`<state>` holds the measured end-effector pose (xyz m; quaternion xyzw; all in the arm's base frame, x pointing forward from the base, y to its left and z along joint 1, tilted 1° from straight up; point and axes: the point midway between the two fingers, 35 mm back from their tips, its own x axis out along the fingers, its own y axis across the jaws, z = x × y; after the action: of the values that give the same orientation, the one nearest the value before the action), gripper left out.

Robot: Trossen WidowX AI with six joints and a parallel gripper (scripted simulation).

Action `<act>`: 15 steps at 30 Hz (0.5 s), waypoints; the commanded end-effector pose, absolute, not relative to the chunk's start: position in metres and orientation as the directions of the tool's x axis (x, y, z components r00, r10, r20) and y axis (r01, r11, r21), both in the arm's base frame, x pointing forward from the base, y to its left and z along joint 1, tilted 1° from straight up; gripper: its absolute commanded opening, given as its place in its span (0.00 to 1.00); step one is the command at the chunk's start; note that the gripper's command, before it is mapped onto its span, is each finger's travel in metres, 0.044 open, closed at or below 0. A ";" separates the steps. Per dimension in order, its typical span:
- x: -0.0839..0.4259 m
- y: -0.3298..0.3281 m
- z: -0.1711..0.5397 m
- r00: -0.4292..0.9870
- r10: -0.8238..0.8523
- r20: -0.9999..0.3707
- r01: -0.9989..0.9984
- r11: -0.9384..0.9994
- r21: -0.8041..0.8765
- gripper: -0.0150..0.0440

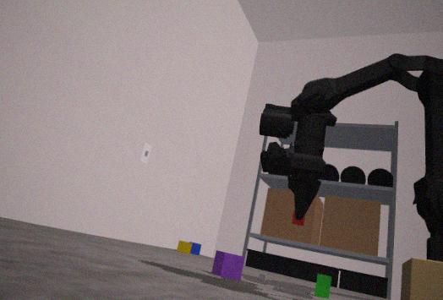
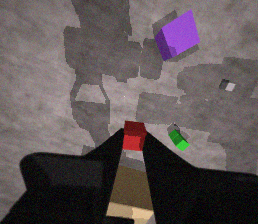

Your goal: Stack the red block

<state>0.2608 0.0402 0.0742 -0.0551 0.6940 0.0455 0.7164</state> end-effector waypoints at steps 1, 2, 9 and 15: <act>0.257 0.023 0.073 0.026 -0.011 -1.000 -0.144 0.990 -0.014 0.25; 0.256 0.018 0.073 0.026 -0.011 -1.000 -0.144 0.990 -0.015 0.25; 0.249 -0.012 0.074 0.025 -0.014 -1.000 -0.144 0.989 -0.017 0.25; 0.240 -0.037 0.074 0.025 -0.016 -1.000 -0.144 0.989 -0.019 0.25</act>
<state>0.2463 -0.0260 0.0747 -0.0575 0.6947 0.0431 0.7157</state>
